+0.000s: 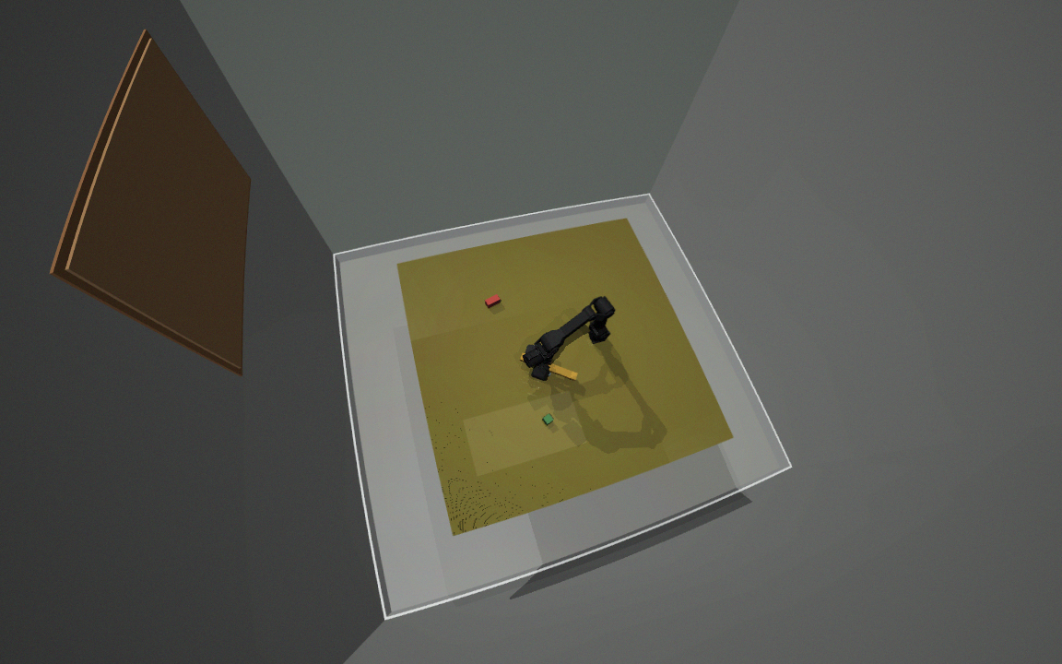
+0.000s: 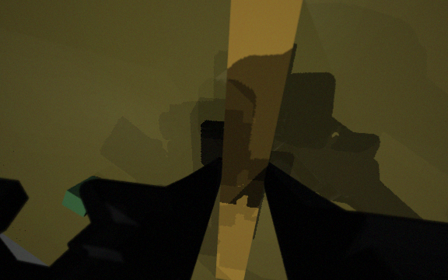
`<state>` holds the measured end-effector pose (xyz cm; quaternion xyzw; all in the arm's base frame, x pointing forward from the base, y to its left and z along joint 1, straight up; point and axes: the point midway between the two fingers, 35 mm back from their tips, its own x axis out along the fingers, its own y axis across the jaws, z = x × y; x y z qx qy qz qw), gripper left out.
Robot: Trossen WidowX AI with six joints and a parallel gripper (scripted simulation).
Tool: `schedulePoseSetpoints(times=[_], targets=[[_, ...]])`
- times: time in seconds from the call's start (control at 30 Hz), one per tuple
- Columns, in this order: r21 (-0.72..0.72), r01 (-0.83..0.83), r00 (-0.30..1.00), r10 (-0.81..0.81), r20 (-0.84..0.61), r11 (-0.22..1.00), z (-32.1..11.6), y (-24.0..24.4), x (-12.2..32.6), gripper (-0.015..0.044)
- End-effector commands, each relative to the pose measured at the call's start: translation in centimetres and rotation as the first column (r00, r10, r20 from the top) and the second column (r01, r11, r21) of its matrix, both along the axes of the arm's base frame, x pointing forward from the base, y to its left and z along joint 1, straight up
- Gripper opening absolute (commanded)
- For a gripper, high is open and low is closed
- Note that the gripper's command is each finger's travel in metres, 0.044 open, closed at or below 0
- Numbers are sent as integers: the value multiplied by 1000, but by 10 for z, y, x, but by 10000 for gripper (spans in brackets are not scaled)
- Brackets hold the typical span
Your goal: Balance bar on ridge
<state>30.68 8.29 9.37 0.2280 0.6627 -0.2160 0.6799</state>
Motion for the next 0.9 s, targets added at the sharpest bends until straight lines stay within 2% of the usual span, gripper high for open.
schedulePoseSetpoints(times=[0.0,0.87], targets=[[0,3,1000,-3,2,1000,-1,0,0,0],[0,3,1000,-3,2,1000,-3,0,1,0]])
